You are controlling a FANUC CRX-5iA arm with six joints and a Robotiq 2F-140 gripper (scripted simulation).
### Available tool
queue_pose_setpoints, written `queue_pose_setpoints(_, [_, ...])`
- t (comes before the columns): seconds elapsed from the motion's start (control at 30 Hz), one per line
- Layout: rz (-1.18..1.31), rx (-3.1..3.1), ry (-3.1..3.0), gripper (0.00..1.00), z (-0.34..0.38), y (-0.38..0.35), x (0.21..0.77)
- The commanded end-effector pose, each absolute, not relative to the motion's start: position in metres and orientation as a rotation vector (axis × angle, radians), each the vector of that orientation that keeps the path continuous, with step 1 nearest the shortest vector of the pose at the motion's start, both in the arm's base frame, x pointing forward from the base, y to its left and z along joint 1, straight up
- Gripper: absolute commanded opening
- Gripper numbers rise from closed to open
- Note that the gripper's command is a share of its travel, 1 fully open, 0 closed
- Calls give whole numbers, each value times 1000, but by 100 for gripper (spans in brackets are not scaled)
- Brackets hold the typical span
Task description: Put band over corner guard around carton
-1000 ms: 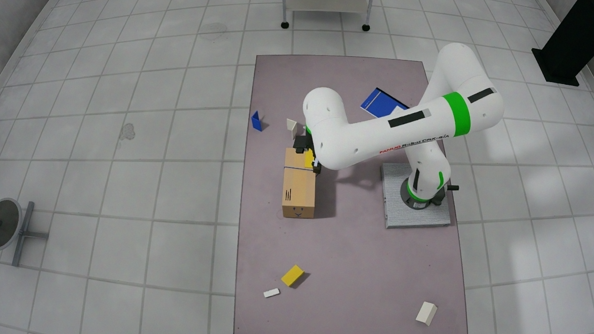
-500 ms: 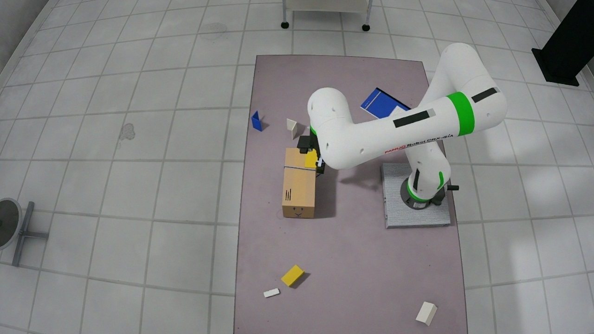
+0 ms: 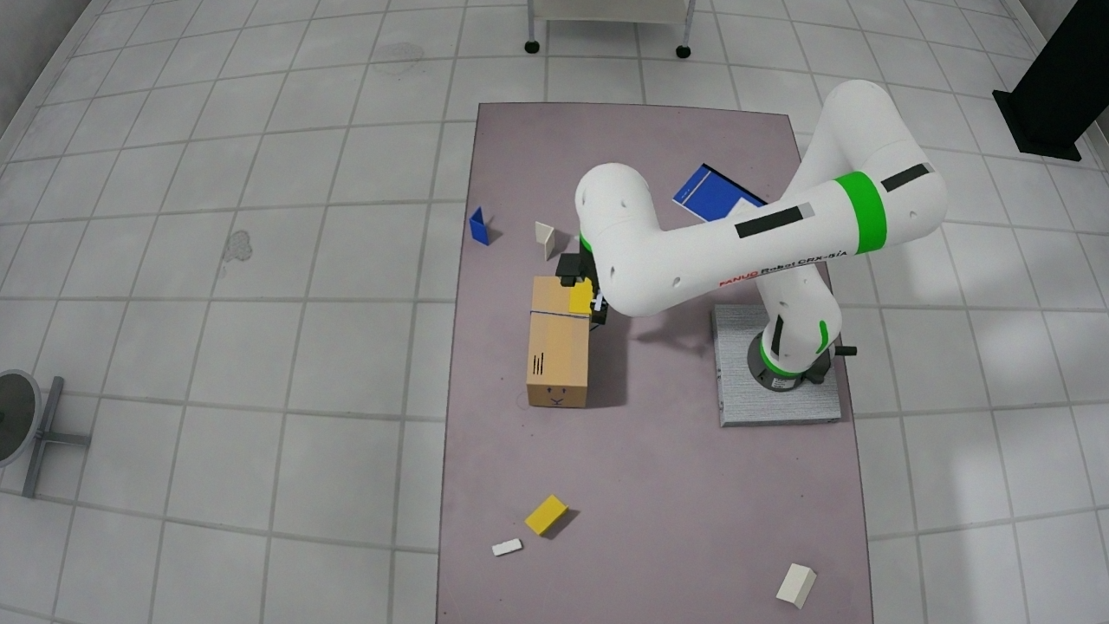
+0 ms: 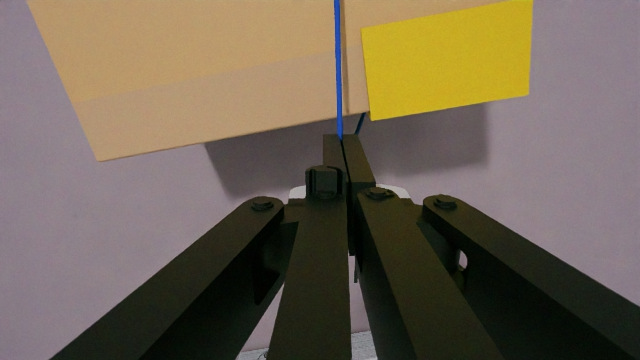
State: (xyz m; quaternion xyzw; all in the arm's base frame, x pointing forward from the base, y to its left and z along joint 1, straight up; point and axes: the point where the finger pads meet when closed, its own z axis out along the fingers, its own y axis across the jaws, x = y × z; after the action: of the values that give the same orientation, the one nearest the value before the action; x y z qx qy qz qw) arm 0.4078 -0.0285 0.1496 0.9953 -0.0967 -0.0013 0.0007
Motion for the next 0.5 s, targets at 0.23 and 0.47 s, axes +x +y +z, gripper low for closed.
queue_pose_setpoints(0.23, [-2, 3126, -303, 10, 150, -36, 408])
queue_pose_setpoints(0.47, [-2, 3125, -303, 10, 150, -50, 408])
